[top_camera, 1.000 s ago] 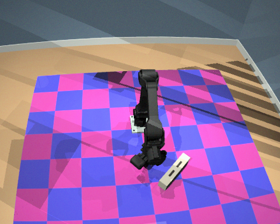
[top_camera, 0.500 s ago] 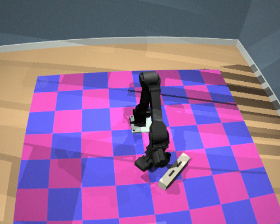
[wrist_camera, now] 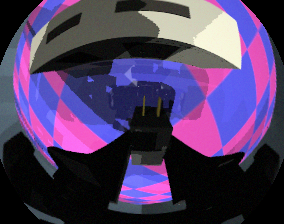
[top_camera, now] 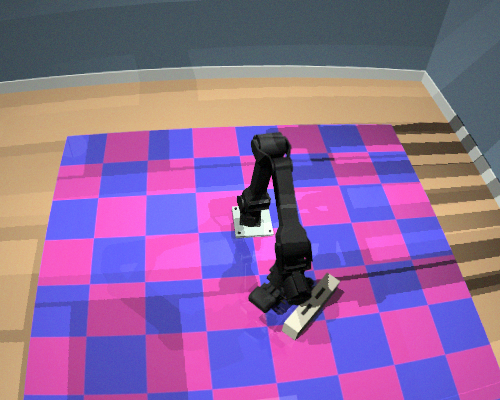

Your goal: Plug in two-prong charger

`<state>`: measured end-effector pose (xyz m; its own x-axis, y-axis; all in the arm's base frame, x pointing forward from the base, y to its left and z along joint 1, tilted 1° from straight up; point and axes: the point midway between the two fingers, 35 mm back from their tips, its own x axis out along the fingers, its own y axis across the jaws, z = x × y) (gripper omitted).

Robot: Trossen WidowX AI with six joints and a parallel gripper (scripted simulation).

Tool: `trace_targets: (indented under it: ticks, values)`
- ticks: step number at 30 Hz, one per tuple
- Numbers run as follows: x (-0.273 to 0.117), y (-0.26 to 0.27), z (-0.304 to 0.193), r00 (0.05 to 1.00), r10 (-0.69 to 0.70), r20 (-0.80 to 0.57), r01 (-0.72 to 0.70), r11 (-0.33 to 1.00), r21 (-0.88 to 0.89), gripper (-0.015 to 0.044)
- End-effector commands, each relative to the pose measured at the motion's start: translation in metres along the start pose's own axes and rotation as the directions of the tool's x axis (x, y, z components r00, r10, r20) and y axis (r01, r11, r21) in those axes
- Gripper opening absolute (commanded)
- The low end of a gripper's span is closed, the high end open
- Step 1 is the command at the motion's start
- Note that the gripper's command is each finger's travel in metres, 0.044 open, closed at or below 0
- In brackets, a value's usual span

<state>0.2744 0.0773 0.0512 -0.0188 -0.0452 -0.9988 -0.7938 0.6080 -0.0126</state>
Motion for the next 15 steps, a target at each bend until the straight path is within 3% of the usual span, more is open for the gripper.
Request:
trace_targets:
  ticks: [1, 15]
  values:
    - [-0.002, 0.0, 0.008, 1.0, -0.001, 0.007, 0.001, 1.0, 0.0, 0.0]
    - [-0.001, 0.004, 0.026, 1.0, -0.001, 0.008, 0.001, 1.0, -0.003, 0.0]
